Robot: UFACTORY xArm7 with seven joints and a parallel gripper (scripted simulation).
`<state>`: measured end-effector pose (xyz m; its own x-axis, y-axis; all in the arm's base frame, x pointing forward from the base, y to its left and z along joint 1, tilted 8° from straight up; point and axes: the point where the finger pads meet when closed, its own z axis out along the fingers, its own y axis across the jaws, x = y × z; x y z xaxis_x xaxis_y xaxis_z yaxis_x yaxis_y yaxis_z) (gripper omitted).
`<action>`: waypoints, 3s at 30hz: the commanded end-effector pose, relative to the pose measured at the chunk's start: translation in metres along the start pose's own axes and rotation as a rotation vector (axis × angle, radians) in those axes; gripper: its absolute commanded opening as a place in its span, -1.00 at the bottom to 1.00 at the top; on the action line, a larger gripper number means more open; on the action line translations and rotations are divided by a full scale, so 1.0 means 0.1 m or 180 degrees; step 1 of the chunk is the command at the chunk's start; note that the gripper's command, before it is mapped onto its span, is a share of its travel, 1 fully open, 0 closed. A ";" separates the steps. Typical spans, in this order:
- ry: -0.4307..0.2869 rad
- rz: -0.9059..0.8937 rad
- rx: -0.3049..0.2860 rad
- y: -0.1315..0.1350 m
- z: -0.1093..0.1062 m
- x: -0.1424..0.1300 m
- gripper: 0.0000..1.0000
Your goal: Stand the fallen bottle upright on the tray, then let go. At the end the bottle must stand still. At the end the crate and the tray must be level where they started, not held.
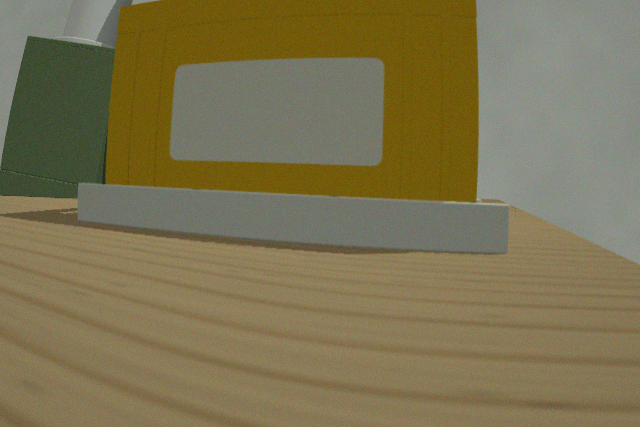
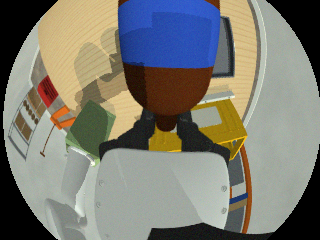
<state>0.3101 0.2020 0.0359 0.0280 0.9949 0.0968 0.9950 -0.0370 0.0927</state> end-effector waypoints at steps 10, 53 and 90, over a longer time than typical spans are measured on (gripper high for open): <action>0.0005 -0.0102 -0.0010 0.01 -0.01 0.01 -1.00; 0.0003 -0.0906 -0.0010 0.01 -0.01 0.01 -1.00; 0.0002 -0.1667 -0.0011 0.01 -0.01 0.01 -1.00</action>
<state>0.3101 0.2020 0.0360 -0.4733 0.8801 0.0375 0.8757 0.4655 0.1287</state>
